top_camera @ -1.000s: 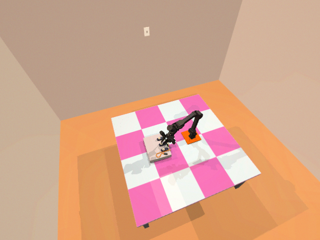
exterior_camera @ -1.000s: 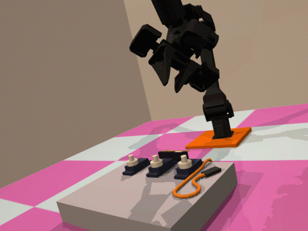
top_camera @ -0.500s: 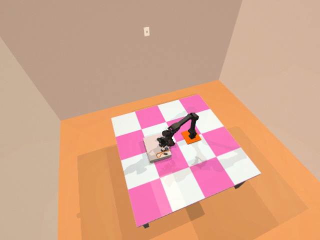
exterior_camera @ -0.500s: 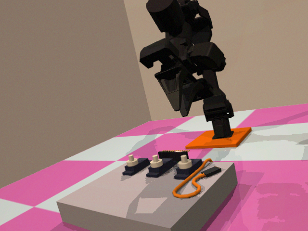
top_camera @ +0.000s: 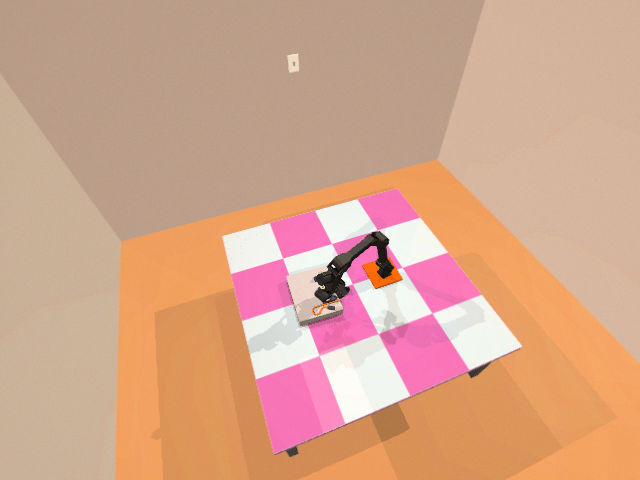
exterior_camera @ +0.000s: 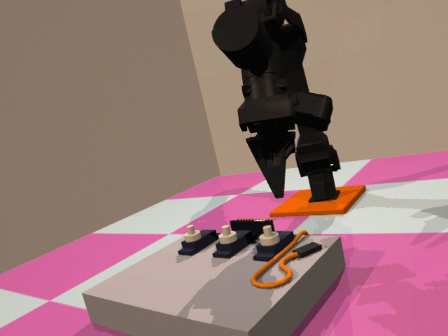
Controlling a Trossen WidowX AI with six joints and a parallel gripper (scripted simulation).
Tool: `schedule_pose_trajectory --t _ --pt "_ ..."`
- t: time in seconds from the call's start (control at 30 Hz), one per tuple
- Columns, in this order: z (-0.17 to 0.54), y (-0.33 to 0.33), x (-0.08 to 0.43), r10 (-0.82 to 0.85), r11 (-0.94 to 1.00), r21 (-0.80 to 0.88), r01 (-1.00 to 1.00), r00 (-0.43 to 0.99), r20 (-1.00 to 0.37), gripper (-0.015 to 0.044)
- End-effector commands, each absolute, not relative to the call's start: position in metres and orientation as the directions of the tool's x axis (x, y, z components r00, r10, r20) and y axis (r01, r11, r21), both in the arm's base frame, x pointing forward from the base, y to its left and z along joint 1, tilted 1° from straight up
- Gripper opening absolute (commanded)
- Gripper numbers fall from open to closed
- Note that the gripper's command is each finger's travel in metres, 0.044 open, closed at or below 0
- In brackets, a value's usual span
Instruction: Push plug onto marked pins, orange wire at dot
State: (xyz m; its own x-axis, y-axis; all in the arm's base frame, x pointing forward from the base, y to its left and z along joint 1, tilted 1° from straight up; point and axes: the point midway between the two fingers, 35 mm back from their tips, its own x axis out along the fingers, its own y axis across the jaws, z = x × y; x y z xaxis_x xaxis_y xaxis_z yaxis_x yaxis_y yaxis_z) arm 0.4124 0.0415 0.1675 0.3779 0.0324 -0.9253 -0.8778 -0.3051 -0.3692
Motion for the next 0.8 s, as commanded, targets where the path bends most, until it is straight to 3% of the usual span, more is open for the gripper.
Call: schedule_pose_trajectory --t 0.0,0.5,0.77 --pt "0.16 0.043 0.413 0.024 -0.403 -0.302 -0.864 0.32 -0.947 0.0115" --pt "0.125 0.051 0.404 -0.008 -0.748 -0.025 -0.663 0.046 -0.999 0.0115" --pt "0.115 0.052 0.404 -0.009 -0.761 -0.015 -0.649 0.034 -0.999 0.0115"
